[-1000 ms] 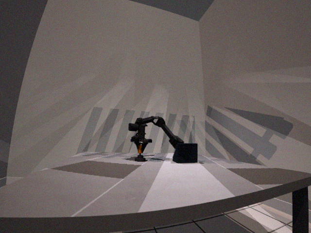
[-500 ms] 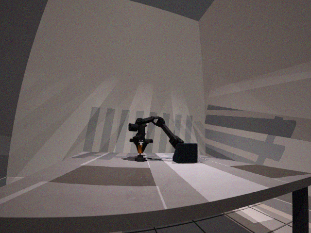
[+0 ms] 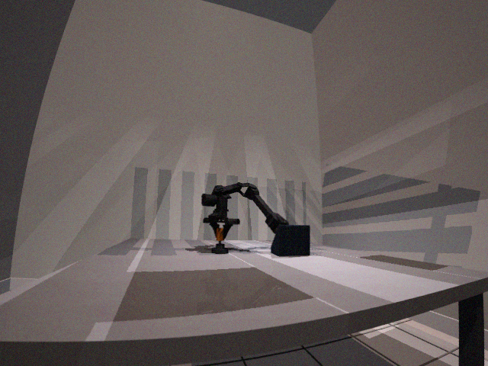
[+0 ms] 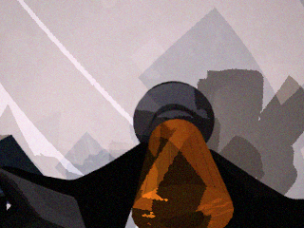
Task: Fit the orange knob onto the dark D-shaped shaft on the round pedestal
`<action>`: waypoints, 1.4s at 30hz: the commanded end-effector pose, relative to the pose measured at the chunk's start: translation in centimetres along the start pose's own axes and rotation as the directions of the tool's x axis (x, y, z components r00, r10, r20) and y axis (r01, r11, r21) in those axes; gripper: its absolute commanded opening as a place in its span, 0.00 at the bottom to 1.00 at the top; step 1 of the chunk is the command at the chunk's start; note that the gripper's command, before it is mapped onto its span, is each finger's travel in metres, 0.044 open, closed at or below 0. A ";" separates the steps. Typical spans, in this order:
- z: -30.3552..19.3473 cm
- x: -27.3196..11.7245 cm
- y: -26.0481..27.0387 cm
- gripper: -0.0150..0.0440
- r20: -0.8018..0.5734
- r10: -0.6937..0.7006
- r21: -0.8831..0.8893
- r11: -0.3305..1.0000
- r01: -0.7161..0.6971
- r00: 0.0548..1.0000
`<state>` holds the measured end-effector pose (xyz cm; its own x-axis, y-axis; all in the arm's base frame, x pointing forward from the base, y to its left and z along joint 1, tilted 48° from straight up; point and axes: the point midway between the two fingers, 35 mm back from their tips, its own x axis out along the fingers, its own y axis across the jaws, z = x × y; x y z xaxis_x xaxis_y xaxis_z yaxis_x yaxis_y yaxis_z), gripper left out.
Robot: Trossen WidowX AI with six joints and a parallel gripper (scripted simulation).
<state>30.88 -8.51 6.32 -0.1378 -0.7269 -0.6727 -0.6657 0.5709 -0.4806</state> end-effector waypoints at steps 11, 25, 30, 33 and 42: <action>-0.1 -0.2 0.0 0.25 0.000 -0.002 -0.208 0.978 0.002 1.000; 0.0 0.1 0.0 0.25 0.000 -0.002 -0.208 0.978 0.002 1.000; 0.0 0.1 0.0 0.25 0.000 -0.002 -0.208 0.978 0.002 1.000; 0.0 0.1 0.0 0.25 0.000 -0.002 -0.208 0.978 0.002 1.000; -0.1 -0.4 -0.1 0.25 0.000 -0.001 -0.260 0.966 0.002 1.000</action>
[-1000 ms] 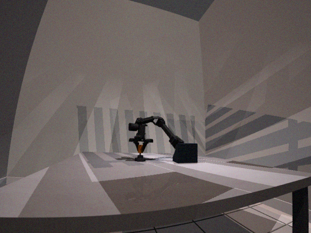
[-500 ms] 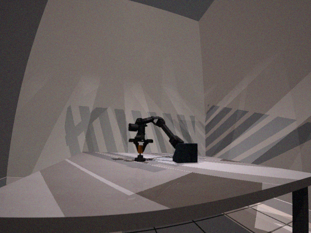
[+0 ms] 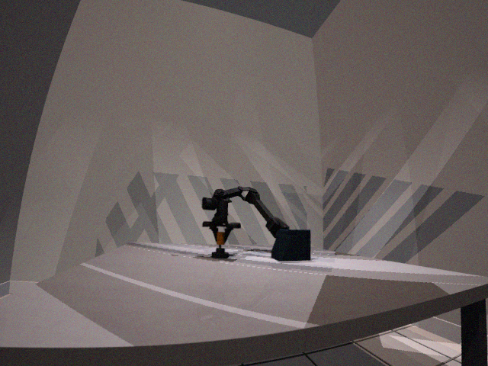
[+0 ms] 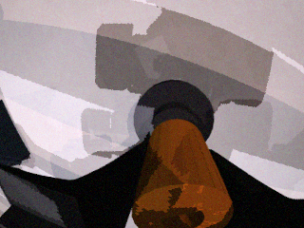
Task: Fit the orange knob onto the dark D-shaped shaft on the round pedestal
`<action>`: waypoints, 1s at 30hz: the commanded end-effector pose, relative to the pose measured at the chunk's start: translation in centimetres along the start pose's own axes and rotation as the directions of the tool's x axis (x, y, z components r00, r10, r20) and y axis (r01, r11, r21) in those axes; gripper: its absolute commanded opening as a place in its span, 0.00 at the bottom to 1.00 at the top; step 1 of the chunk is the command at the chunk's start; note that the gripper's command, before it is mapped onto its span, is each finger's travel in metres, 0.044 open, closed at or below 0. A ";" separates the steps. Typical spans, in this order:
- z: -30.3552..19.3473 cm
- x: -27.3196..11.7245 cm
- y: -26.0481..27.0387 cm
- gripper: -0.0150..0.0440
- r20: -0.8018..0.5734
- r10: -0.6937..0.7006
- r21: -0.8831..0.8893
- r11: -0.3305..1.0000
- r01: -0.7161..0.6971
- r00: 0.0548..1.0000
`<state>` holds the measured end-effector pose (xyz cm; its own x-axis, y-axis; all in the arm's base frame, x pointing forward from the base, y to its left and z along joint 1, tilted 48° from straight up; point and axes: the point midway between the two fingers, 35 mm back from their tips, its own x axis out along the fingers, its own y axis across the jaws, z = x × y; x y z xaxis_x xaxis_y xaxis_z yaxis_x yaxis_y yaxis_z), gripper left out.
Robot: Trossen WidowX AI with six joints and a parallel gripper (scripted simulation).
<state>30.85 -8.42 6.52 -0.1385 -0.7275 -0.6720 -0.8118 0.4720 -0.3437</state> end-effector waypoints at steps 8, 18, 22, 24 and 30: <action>0.1 0.1 0.0 0.25 0.001 -0.002 -0.194 0.981 0.002 1.000; 0.1 0.3 0.0 0.25 0.001 -0.002 -0.194 0.981 0.002 1.000; 0.1 0.3 0.0 0.25 0.001 -0.002 -0.194 0.981 0.002 1.000; 0.0 0.2 0.0 0.25 0.001 -0.002 -0.194 0.981 0.002 1.000; 0.0 -0.2 0.0 0.25 0.001 -0.002 -0.218 0.976 0.002 1.000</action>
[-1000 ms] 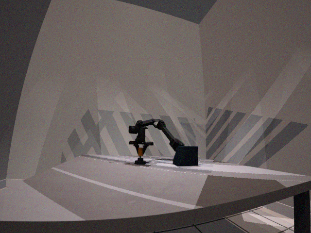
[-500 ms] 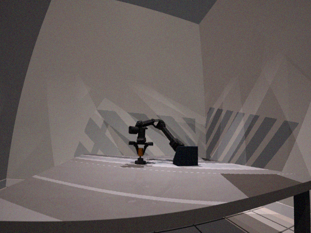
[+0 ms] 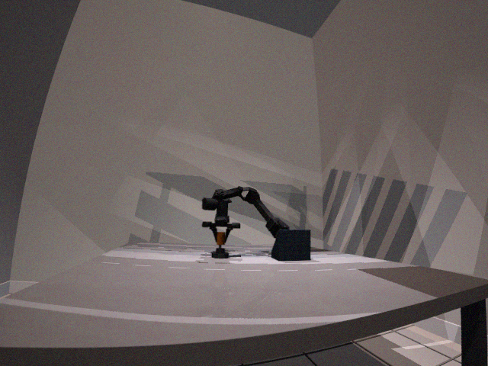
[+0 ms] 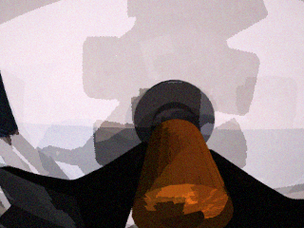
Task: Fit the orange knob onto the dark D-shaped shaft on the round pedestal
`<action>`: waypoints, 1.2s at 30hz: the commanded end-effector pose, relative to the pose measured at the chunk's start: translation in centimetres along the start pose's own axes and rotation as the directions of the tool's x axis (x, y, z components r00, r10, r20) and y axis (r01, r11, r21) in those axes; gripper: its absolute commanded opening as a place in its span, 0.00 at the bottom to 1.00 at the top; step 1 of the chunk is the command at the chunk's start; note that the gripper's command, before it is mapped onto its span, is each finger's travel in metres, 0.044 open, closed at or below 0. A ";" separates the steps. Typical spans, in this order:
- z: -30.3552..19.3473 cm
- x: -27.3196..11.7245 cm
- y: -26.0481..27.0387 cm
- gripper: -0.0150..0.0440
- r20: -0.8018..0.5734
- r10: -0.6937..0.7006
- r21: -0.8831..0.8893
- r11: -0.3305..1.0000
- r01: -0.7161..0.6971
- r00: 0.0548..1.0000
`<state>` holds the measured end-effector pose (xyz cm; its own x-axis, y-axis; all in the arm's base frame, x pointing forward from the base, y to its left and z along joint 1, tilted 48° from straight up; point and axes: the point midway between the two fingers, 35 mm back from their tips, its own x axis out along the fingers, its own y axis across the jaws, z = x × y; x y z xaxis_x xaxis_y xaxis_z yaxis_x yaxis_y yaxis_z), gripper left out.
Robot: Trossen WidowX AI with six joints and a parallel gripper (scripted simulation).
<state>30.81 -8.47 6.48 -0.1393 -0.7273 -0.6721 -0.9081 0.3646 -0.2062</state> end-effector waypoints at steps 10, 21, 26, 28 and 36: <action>0.1 0.0 0.0 0.25 0.001 -0.003 -0.203 0.979 0.003 1.000; 0.1 0.2 -0.1 0.25 0.001 -0.003 -0.203 0.979 0.003 1.000; 0.1 0.0 -0.1 0.25 0.001 -0.003 -0.203 0.979 0.003 1.000; 0.0 -0.2 -0.1 0.25 0.001 -0.003 -0.203 0.979 0.003 1.000; 0.0 -0.2 -0.1 0.25 0.001 -0.003 -0.393 0.920 0.003 1.000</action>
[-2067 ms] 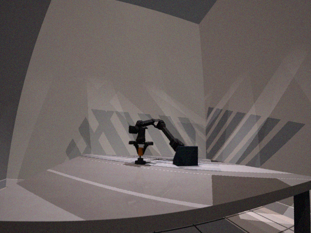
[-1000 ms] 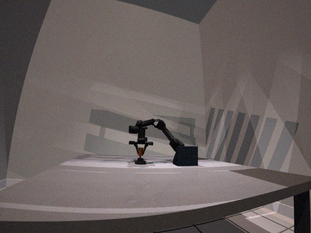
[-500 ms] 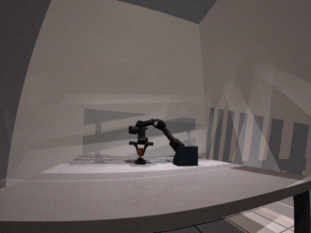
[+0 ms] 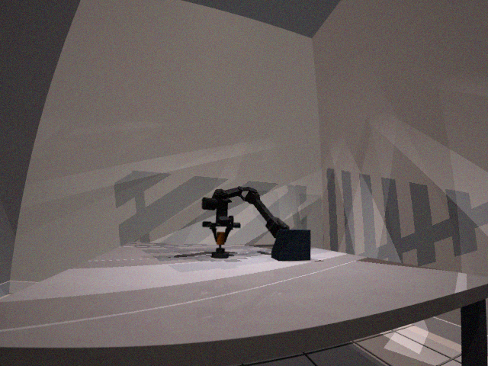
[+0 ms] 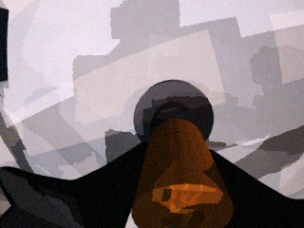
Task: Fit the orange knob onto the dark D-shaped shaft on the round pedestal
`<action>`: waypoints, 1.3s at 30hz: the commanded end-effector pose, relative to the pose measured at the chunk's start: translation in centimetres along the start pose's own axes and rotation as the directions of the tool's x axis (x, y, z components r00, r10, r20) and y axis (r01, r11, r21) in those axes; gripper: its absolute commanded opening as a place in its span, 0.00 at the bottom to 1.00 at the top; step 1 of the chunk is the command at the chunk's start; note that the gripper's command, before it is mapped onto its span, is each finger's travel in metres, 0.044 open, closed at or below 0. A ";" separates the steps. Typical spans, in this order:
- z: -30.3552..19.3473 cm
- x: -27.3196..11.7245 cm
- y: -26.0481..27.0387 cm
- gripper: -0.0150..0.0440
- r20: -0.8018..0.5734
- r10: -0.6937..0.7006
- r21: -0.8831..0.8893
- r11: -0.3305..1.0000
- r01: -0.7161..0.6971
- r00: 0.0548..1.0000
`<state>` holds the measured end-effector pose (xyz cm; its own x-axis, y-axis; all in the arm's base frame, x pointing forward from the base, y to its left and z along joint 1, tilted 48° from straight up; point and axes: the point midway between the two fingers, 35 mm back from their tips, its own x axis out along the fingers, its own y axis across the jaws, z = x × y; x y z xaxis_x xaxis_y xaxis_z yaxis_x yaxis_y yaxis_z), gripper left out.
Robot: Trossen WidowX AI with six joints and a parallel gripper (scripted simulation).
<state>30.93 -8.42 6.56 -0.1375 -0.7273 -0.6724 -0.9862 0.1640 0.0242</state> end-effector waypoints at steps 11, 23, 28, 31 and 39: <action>0.0 0.4 0.0 0.25 0.000 -0.001 -0.097 0.995 0.001 1.000; 0.1 0.0 0.0 0.25 0.000 -0.001 -0.097 0.995 0.001 1.000; 0.0 -0.2 -0.1 0.25 0.000 -0.001 -0.123 0.992 0.001 1.000; 0.0 -0.1 -0.1 0.25 0.000 -0.001 -0.220 0.975 0.001 1.000; 0.1 0.2 0.0 0.25 0.000 -0.001 -0.302 0.953 0.001 1.000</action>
<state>30.89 -8.49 6.45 -0.1393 -0.7271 -0.6723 -0.9711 -0.0325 0.2364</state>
